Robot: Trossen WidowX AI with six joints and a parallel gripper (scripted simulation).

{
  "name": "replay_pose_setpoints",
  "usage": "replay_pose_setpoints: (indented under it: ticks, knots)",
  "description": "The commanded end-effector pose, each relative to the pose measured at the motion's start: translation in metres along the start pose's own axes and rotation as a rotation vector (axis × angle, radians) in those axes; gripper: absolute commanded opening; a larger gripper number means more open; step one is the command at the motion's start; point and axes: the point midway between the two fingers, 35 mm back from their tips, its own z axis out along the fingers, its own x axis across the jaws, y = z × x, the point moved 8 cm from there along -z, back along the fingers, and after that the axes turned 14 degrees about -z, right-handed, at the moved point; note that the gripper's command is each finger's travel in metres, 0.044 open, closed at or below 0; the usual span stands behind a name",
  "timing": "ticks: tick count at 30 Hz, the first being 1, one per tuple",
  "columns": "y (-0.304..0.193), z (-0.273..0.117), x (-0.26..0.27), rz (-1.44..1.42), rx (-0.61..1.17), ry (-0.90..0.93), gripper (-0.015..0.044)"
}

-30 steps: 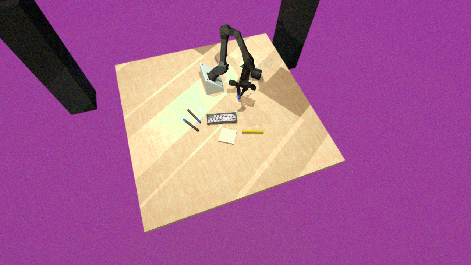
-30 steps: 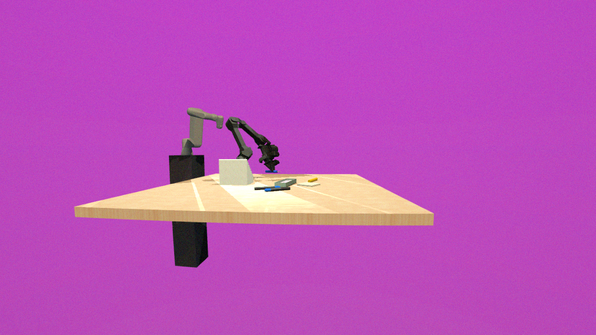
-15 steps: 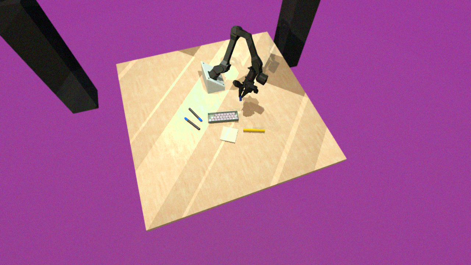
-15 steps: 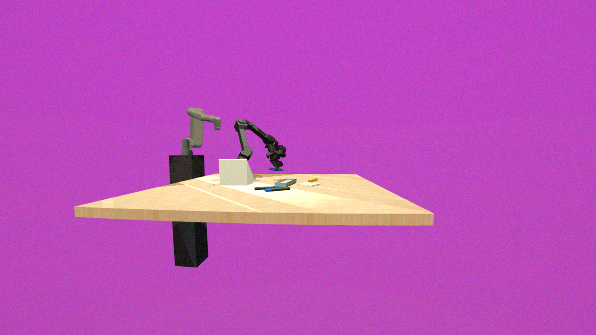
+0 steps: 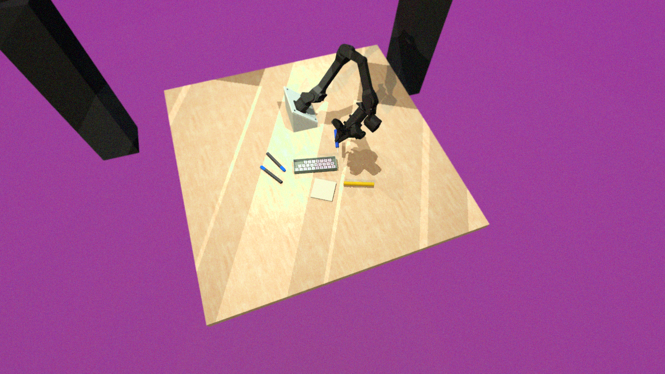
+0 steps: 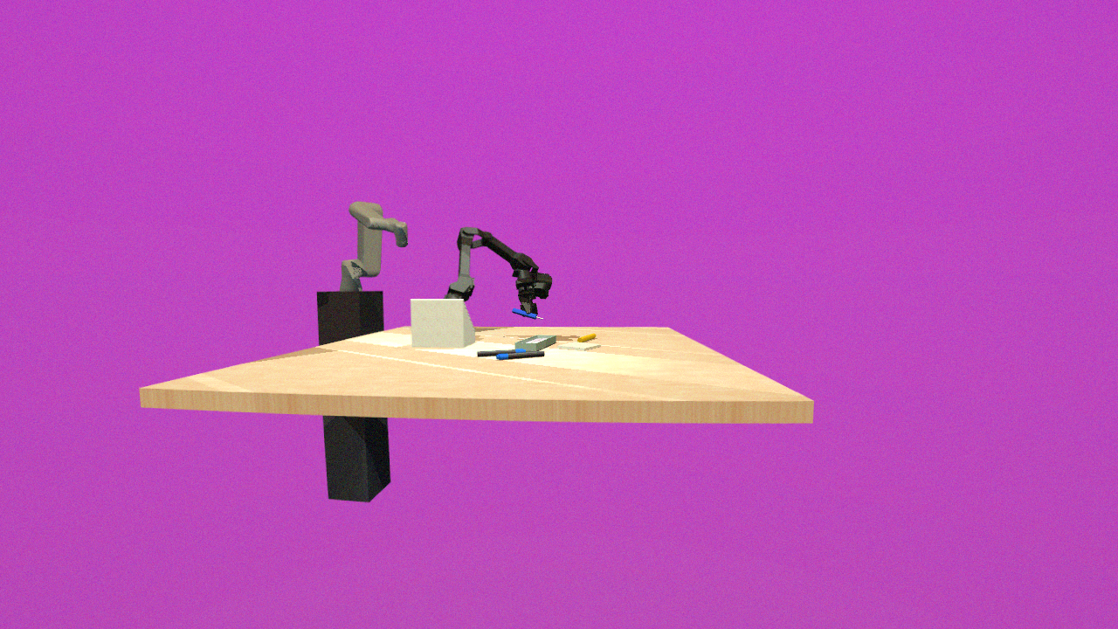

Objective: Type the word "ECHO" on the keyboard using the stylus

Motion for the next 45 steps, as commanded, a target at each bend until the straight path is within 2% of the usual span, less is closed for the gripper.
replay_pose_setpoints:
  ticks: [1, 22, 45]
  knots:
    - [0.011, 0.004, -0.006, -0.070, 0.047, -0.019, 0.0000]
    - [0.059, 0.039, -0.049, -0.470, 0.350, 0.013, 0.0000]
    - [0.087, 0.097, -0.113, -0.868, 0.618, 0.279, 0.0000]
